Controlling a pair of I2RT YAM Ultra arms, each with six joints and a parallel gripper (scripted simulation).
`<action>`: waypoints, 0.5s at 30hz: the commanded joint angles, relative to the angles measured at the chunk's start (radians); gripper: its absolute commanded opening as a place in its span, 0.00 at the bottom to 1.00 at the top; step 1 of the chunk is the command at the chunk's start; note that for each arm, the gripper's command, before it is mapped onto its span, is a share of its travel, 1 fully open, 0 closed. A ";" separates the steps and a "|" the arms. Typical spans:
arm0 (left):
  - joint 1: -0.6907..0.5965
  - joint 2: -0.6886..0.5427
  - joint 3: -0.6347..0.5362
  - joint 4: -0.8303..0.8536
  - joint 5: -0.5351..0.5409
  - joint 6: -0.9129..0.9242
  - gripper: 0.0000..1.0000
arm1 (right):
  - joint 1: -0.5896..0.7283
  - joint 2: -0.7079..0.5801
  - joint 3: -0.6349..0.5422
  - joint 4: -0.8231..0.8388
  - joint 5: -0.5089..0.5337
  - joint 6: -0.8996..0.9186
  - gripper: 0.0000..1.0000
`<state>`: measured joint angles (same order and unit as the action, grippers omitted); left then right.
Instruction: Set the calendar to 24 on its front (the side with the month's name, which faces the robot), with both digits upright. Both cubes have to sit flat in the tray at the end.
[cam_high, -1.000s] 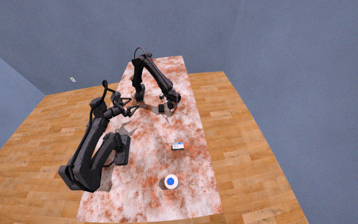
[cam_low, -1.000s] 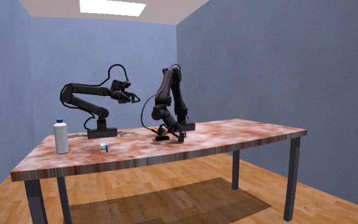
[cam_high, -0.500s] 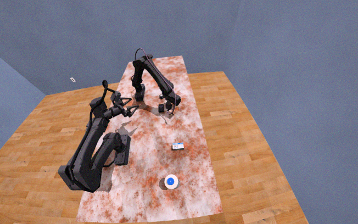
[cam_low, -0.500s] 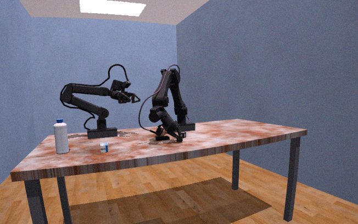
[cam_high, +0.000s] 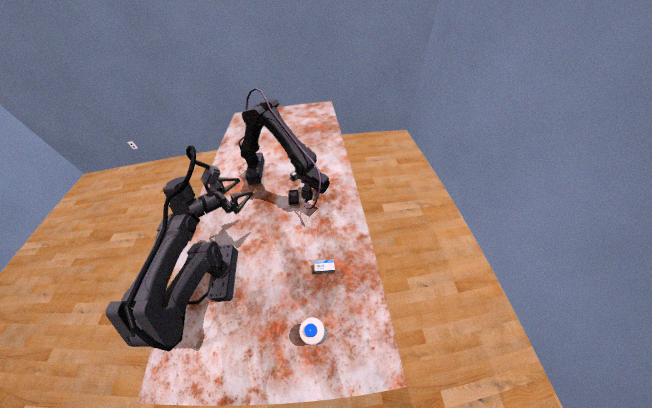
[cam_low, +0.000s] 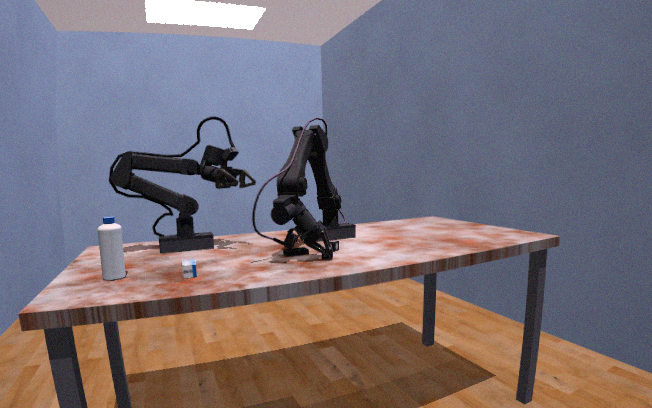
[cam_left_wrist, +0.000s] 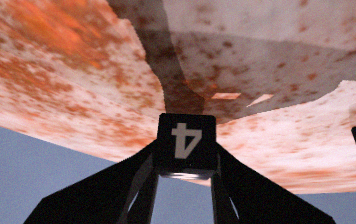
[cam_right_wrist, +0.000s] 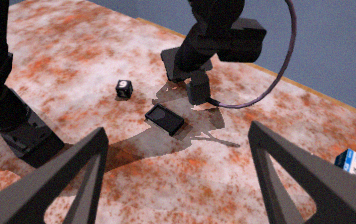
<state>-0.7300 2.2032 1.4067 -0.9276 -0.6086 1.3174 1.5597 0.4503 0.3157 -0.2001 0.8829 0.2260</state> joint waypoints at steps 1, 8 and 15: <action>0.002 -0.013 0.018 0.003 -0.014 0.000 0.26 | 0.010 0.014 0.031 0.002 0.017 0.008 1.00; 0.001 -0.001 0.014 0.022 -0.013 -0.003 0.26 | 0.010 0.014 0.031 0.002 0.017 0.008 1.00; 0.000 -0.002 0.010 0.031 -0.013 -0.006 0.26 | 0.010 0.014 0.031 0.002 0.017 0.008 1.00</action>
<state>-0.7296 2.2135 1.4067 -0.9131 -0.6090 1.3174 1.5597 0.4503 0.3157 -0.2001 0.8829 0.2260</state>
